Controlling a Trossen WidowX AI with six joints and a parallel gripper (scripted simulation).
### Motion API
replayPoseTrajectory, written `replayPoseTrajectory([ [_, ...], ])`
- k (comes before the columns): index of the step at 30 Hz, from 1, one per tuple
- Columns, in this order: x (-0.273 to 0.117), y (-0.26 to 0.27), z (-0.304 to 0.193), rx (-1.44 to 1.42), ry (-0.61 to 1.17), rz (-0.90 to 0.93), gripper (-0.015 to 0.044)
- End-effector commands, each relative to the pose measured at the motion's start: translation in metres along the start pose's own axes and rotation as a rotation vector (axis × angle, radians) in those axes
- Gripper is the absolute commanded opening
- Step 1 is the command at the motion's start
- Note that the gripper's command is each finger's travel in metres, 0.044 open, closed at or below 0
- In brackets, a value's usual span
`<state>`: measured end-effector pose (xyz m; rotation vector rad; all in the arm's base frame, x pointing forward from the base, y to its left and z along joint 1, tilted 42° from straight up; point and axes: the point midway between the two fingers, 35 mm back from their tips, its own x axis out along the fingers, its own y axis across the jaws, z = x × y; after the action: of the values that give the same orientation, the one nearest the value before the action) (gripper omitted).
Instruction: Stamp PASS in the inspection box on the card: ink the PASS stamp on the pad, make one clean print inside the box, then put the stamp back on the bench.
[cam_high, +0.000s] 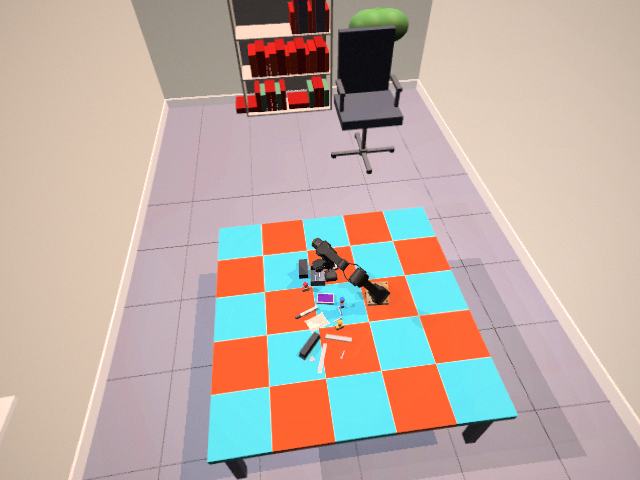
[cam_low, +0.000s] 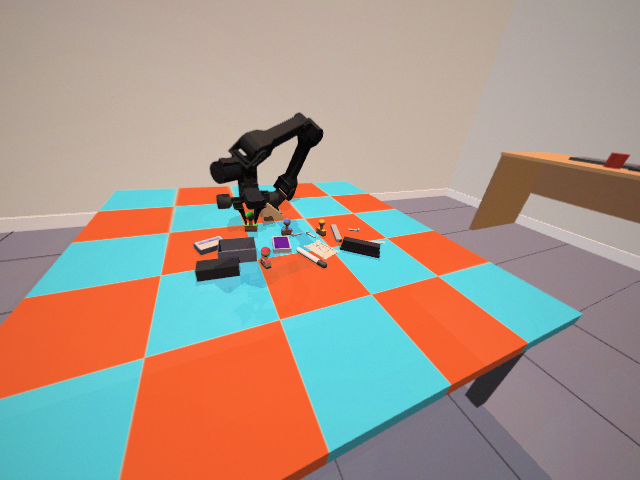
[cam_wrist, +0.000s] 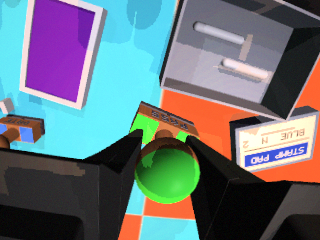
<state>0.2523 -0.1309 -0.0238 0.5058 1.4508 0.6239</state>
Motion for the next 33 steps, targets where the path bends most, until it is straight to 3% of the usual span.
replayPoseTrajectory([
  [1, -0.004, 0.000, 0.000, -0.004, -0.001, -0.005, 0.0000],
  [15, -0.011, 0.001, 0.000, -0.003, 0.000, -0.005, 0.0000],
  [29, -0.012, 0.091, 0.033, -0.003, -0.001, 0.000, 0.0000],
  [33, -0.012, 0.096, 0.033, -0.004, -0.001, 0.001, 0.0000],
])
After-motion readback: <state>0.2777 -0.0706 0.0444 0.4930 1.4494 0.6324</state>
